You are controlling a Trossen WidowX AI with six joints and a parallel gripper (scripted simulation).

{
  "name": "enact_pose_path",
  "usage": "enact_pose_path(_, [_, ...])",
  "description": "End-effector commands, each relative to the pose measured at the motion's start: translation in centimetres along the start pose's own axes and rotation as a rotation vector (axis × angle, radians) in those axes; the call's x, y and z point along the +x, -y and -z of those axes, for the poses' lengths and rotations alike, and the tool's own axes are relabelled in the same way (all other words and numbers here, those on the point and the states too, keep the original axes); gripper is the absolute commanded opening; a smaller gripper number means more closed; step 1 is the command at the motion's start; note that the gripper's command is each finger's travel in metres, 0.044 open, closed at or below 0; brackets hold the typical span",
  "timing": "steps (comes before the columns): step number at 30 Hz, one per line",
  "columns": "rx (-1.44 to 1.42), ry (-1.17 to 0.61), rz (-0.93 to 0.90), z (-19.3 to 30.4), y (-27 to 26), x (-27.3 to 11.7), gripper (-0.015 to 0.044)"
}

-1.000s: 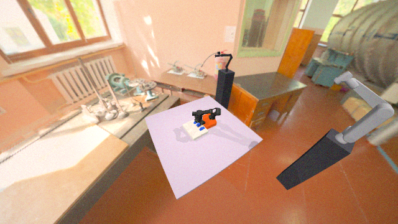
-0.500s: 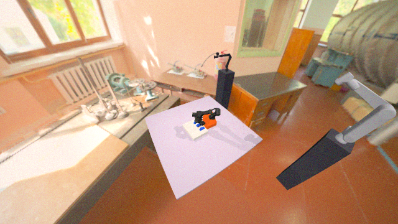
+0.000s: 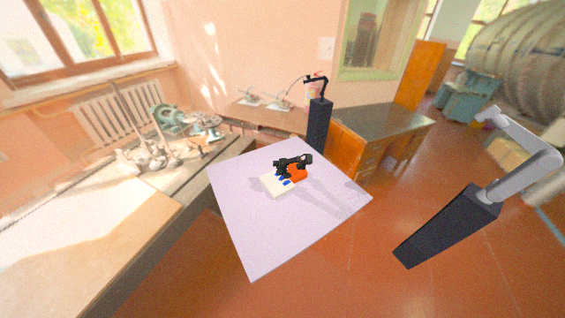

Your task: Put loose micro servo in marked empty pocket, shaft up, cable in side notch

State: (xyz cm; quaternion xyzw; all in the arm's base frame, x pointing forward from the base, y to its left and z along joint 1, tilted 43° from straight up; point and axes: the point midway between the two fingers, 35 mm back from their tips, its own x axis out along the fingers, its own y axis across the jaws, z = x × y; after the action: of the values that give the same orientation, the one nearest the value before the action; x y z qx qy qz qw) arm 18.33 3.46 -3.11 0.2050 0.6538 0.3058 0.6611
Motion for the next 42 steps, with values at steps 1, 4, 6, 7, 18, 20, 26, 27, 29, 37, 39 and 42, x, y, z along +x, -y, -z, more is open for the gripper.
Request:
enact_pose_path(1, [0.001,0.002,-0.002,0.0,0.0,0.0,0.0158])
enact_pose_path(4, [0.001,0.002,-0.002,0.0,0.0,0.0,0.0188])
enact_pose_path(6, [0.002,0.002,-0.001,0.0,0.0,-0.6,0.0188])
enact_pose_path(7, [0.002,0.002,0.000,0.0,0.1,-1.3,0.0188])
enact_pose_path(18, [0.002,0.002,0.000,0.2,0.0,-3.5,0.0188])
enact_pose_path(20, [0.007,0.001,-0.005,-0.2,0.0,-3.5,0.0240])
enact_pose_path(26, [0.001,0.003,-0.001,-4.6,0.4,-6.1,0.0398])
enact_pose_path(27, [0.001,0.003,0.000,-5.5,0.4,-6.6,0.0424])
enact_pose_path(29, [0.000,0.004,0.001,-7.2,0.3,-7.7,0.0440])
enact_pose_path(37, [-0.002,0.006,0.002,-10.9,0.0,-10.0,0.0440])
enact_pose_path(39, [-0.003,0.006,0.003,-10.8,0.0,-10.3,0.0440])
enact_pose_path(42, [-0.009,0.010,0.008,-10.4,-0.1,-12.5,0.0440])
